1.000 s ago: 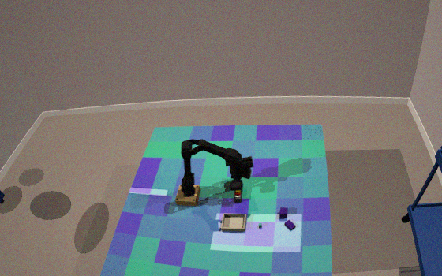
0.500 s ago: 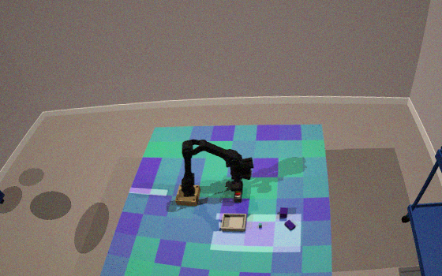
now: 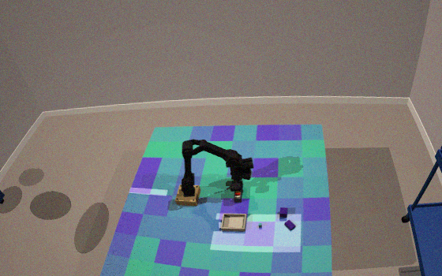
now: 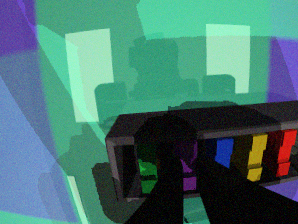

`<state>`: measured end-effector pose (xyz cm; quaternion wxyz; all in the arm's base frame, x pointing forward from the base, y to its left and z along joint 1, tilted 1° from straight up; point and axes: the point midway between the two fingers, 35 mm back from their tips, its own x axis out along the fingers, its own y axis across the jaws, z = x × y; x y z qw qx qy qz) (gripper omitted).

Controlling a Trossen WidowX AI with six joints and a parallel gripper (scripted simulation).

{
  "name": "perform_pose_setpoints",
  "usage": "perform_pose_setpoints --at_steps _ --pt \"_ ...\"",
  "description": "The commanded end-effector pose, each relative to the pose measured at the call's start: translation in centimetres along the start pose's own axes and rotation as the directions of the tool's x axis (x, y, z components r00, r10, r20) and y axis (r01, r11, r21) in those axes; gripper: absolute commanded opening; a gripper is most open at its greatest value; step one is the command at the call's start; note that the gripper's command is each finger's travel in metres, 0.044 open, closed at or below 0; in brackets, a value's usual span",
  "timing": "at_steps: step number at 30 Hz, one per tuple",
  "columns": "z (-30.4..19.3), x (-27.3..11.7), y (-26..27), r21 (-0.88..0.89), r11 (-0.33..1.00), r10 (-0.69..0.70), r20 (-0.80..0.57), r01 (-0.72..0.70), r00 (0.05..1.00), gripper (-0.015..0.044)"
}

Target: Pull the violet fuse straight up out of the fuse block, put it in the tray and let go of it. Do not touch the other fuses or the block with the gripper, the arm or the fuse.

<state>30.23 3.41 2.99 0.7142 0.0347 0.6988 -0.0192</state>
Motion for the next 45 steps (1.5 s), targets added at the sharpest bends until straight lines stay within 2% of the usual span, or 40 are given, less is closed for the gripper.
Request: perform_pose_setpoints --at_steps 1,45 --pt "0.0 0.0 0.0 0.0 1.0 0.0 0.0 0.0 1.0 0.0" --pt "0.1 -2.0 0.0 -0.002 1.0 0.003 0.0 -0.003 1.0 0.0"
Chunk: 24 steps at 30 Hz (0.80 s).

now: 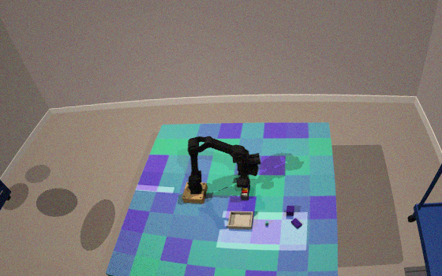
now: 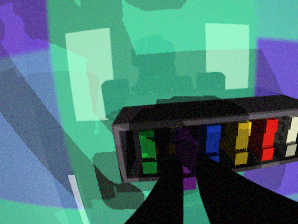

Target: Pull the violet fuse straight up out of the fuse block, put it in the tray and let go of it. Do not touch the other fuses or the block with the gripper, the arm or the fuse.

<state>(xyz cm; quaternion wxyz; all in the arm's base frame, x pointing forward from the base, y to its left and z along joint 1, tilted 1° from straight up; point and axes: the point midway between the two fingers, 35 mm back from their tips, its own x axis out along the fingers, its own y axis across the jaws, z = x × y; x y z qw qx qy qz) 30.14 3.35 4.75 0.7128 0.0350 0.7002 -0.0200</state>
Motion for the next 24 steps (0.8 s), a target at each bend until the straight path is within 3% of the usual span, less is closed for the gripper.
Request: perform_pose_setpoints --at_steps 1,24 --pt "0.1 -0.3 0.1 -0.004 1.0 0.004 0.004 -0.004 1.0 0.0" --pt "0.1 -1.5 0.1 -0.005 1.0 0.005 0.003 -0.005 1.0 0.0"
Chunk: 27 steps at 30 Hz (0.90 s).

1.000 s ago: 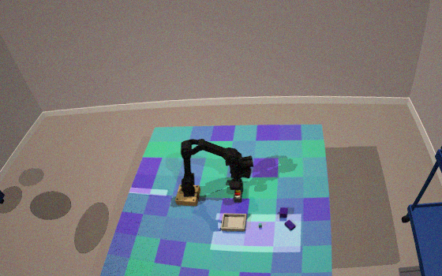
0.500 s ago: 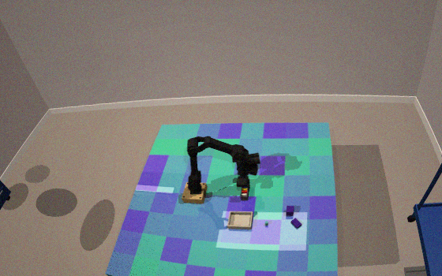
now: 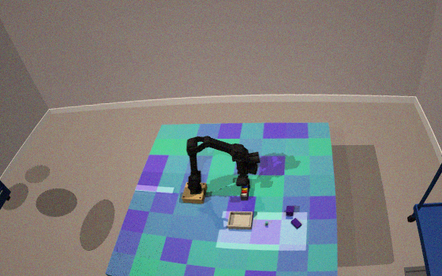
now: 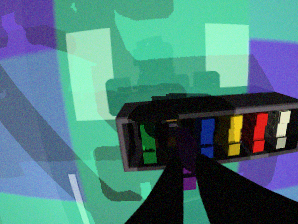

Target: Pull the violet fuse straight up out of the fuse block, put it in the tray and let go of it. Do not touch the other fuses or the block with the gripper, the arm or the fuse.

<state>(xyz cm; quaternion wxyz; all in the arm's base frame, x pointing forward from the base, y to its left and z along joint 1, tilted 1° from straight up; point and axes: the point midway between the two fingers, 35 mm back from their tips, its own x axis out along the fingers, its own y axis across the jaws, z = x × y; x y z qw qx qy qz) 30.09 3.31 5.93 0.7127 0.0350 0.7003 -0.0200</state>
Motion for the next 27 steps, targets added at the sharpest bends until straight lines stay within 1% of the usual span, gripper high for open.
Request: perform_pose_setpoints --at_steps 1,15,27 --pt "0.1 -0.3 0.1 -0.005 1.0 0.005 0.003 -0.005 1.0 0.0" --pt "0.1 -1.0 0.1 -0.005 1.0 0.006 0.003 -0.006 1.0 0.0" --pt "0.1 -2.9 0.1 -0.005 1.0 0.006 0.003 -0.006 1.0 0.0"
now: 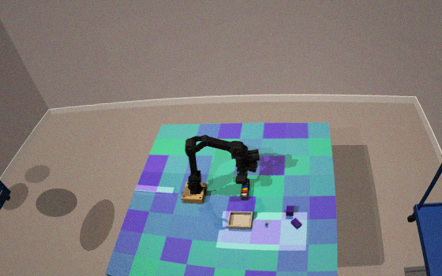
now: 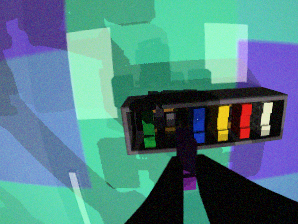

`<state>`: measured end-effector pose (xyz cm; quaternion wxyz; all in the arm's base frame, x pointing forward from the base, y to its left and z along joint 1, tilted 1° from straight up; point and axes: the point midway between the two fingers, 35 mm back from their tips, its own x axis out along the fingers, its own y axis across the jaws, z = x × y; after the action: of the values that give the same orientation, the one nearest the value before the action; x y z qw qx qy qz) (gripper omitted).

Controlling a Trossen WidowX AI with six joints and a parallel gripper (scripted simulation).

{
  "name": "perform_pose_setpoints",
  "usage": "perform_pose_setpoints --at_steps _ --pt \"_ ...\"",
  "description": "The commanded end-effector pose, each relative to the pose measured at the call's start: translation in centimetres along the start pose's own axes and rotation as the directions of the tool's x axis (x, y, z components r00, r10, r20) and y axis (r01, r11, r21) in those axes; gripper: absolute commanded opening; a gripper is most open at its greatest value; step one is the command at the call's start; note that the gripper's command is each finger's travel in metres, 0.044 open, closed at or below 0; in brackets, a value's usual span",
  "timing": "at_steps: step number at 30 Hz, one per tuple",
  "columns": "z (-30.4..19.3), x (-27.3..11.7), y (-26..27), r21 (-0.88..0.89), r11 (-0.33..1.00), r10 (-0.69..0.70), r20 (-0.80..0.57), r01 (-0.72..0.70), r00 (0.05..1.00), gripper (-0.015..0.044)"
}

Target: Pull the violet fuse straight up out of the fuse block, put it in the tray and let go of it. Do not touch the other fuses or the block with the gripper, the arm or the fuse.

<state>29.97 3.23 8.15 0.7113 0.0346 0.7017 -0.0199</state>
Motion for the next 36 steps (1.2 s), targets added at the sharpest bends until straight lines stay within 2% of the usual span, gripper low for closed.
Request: perform_pose_setpoints --at_steps 1,8,22,36 --pt "0.1 -0.8 0.1 -0.004 1.0 0.007 0.007 -0.007 1.0 0.0" --pt "0.4 -0.9 -0.7 -0.004 1.0 0.006 0.007 -0.006 1.0 0.0" --pt "2.2 -1.0 -8.3 -0.004 1.0 -0.002 0.009 0.002 1.0 0.0" --pt "1.9 -1.1 -16.4 -0.004 1.0 -0.008 0.008 0.008 1.0 0.0"
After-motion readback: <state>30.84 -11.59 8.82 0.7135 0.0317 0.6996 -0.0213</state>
